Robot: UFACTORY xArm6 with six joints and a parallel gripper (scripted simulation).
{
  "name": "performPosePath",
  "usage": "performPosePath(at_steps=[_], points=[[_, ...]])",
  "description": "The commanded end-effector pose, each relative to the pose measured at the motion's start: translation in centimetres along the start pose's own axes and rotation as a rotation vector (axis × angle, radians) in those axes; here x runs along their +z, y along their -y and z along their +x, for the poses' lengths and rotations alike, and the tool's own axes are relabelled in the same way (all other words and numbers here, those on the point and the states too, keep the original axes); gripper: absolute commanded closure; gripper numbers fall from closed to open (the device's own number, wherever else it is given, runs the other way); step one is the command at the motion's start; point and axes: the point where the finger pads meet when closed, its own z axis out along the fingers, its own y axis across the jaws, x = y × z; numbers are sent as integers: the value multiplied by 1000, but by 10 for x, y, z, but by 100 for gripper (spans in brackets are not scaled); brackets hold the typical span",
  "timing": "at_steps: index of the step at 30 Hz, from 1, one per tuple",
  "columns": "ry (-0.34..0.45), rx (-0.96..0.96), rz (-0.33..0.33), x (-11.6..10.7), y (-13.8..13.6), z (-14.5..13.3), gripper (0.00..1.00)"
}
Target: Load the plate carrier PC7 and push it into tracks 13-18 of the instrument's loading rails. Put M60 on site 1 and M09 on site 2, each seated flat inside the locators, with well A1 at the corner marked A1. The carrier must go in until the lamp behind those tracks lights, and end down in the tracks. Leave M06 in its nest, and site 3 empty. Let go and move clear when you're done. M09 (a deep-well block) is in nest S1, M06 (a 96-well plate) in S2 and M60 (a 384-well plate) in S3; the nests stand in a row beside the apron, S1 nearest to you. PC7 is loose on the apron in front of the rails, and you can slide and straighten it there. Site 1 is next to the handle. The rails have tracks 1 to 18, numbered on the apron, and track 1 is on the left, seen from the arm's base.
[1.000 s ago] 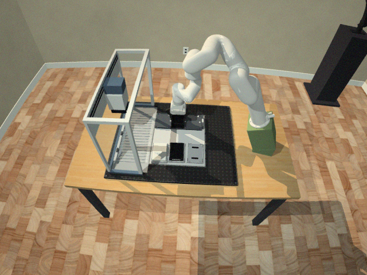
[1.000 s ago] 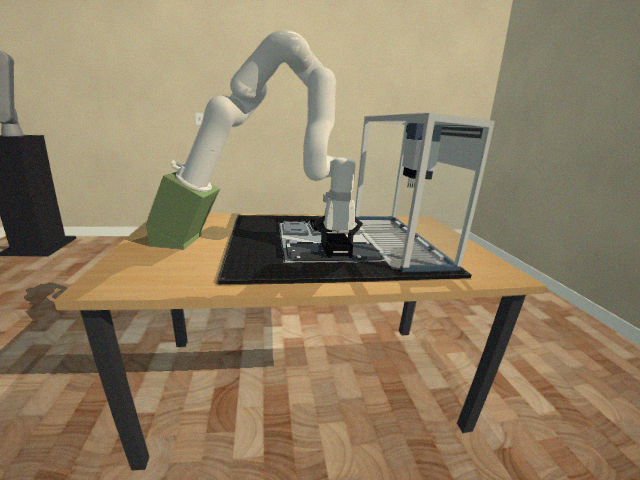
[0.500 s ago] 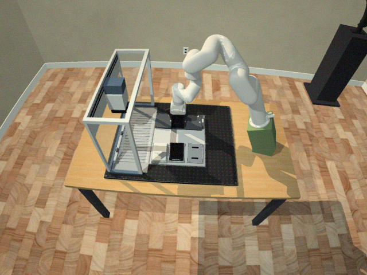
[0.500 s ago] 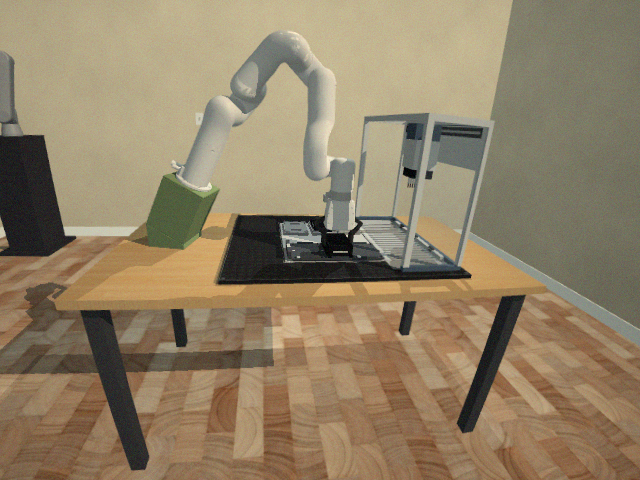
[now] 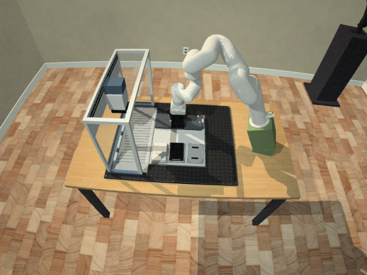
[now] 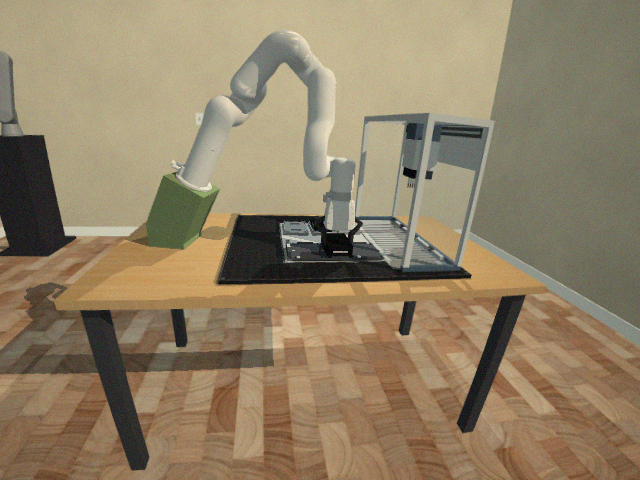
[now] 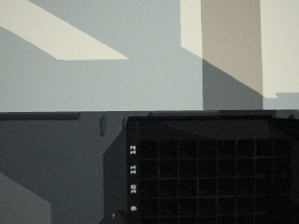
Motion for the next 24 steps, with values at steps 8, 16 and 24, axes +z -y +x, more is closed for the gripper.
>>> performPosePath(at_steps=[8, 16, 24], points=[[1, 0, -3, -8, -1, 0, 0], [1, 0, -3, -21, -1, 0, 0], [1, 0, -3, -31, -1, 0, 0]])
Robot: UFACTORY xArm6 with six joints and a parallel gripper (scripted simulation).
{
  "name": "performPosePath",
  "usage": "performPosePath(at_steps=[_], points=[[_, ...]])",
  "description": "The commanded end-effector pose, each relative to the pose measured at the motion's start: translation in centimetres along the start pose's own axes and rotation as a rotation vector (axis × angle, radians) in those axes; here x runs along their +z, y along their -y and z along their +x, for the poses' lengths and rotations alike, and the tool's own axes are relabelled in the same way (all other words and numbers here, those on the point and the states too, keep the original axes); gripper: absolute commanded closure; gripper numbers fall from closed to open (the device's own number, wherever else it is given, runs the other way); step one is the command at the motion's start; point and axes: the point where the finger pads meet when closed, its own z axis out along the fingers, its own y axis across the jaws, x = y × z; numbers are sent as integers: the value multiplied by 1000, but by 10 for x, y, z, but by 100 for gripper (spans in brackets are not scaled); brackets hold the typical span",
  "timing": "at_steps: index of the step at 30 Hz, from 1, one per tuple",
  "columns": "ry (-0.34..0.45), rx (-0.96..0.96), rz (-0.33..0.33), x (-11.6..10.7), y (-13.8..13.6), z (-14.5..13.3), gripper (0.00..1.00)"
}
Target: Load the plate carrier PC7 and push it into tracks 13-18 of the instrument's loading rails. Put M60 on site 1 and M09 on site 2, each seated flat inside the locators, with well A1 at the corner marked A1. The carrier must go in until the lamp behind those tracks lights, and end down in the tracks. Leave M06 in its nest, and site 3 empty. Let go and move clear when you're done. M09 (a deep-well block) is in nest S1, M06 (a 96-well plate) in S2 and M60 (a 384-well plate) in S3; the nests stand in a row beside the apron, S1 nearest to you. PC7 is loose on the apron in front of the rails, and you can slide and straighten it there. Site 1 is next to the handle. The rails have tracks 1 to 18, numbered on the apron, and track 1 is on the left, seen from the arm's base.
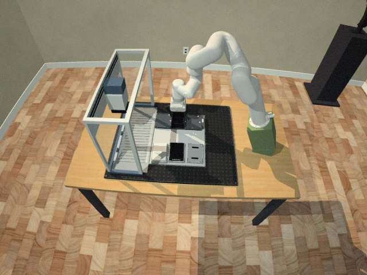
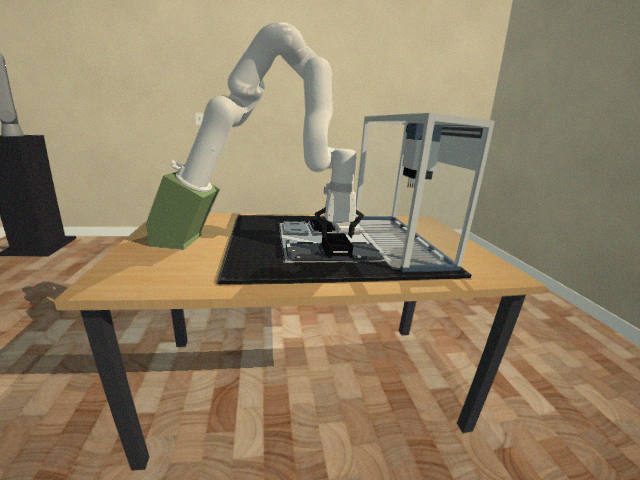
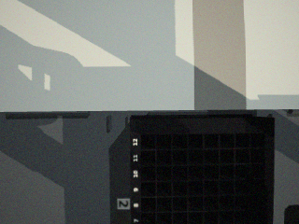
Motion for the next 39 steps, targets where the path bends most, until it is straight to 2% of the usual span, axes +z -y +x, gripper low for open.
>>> performPosePath(at_steps=[1, 39], points=[[1, 0, -2, -4, -1, 0, 0], [1, 0, -2, -61, -1, 0, 0]])
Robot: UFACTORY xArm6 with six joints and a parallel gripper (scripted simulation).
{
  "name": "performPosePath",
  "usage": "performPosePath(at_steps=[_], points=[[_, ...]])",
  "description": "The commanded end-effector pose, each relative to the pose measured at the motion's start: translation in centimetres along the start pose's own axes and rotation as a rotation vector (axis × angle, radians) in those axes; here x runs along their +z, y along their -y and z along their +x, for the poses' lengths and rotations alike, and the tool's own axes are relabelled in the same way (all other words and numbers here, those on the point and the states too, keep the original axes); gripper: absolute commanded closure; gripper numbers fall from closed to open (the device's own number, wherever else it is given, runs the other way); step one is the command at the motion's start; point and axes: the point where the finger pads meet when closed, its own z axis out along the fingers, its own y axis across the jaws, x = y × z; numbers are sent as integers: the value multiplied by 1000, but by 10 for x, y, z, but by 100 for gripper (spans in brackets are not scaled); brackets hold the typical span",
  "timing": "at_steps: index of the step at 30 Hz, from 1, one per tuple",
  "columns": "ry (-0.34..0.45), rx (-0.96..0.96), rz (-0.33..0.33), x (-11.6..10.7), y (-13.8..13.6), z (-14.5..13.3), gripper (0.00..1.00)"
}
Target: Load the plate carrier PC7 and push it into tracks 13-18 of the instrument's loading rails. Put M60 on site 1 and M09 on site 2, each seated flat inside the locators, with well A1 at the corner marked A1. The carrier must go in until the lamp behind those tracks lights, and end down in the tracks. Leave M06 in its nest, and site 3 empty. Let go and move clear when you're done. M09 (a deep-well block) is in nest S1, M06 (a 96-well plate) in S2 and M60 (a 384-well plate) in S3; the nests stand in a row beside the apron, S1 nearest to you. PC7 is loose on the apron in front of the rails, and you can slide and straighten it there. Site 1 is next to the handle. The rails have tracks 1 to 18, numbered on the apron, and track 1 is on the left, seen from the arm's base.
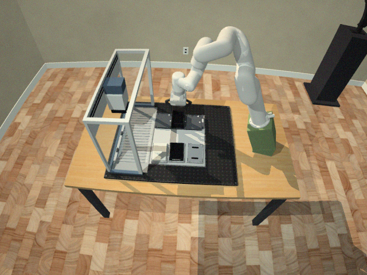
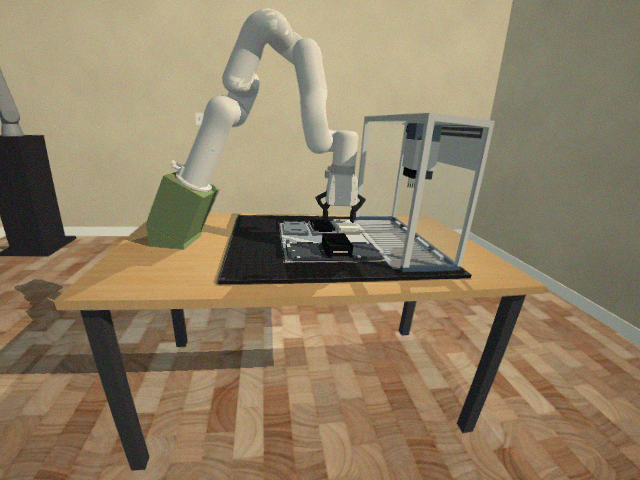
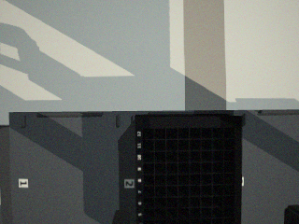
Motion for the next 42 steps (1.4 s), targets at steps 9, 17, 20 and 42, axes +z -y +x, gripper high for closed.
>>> performPosePath(at_steps=[9, 17, 20, 42], points=[[1, 0, -4, -20, -2, 0, 0], [1, 0, -4, -30, -2, 0, 0], [1, 0, -4, -35, -2, 0, 0], [1, -36, -4, -43, -9, 18, 0]])
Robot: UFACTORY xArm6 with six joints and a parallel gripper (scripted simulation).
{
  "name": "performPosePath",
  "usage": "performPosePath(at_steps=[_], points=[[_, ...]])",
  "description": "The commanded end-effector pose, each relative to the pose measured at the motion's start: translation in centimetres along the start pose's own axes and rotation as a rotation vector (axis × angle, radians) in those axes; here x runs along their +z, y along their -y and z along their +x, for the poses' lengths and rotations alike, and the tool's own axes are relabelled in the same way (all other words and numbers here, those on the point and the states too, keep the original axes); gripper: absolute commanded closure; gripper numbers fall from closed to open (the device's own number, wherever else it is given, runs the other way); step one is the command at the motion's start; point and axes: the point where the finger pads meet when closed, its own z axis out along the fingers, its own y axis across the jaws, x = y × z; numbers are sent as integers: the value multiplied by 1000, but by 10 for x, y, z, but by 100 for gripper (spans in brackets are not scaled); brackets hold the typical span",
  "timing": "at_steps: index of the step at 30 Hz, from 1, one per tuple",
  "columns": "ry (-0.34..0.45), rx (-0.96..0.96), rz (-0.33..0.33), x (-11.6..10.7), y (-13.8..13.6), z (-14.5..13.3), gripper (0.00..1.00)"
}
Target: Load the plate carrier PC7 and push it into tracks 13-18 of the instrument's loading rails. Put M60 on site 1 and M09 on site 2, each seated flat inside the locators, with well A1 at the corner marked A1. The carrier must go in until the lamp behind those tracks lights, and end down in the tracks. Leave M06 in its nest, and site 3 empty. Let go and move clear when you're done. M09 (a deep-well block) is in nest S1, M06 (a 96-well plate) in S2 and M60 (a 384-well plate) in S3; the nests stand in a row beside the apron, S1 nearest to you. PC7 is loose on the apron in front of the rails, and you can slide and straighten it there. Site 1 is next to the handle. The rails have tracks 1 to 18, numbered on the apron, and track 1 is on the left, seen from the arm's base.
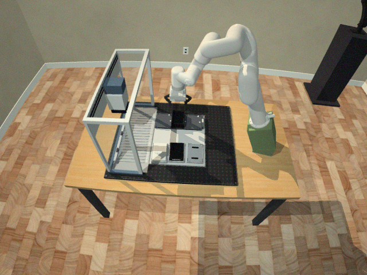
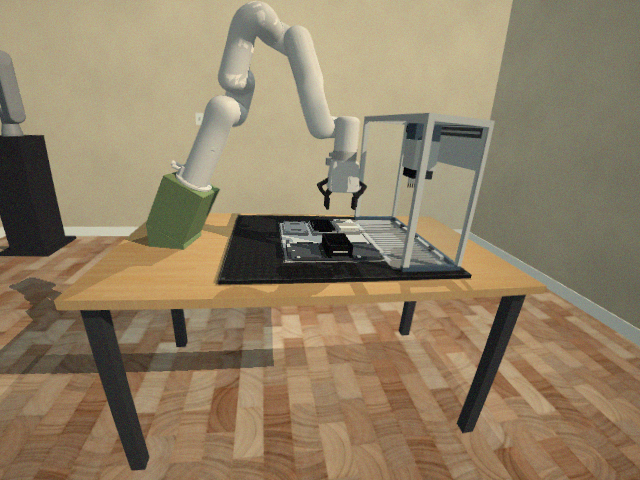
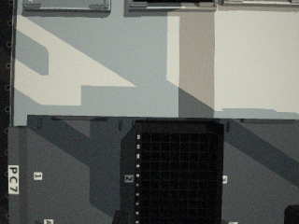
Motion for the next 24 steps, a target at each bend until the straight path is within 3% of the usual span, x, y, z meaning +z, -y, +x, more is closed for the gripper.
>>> performPosePath(at_steps=[1, 24], points=[[1, -9, -3, 1, -8, 15, 0], [0, -9, -4, 10, -43, 103, 0]])
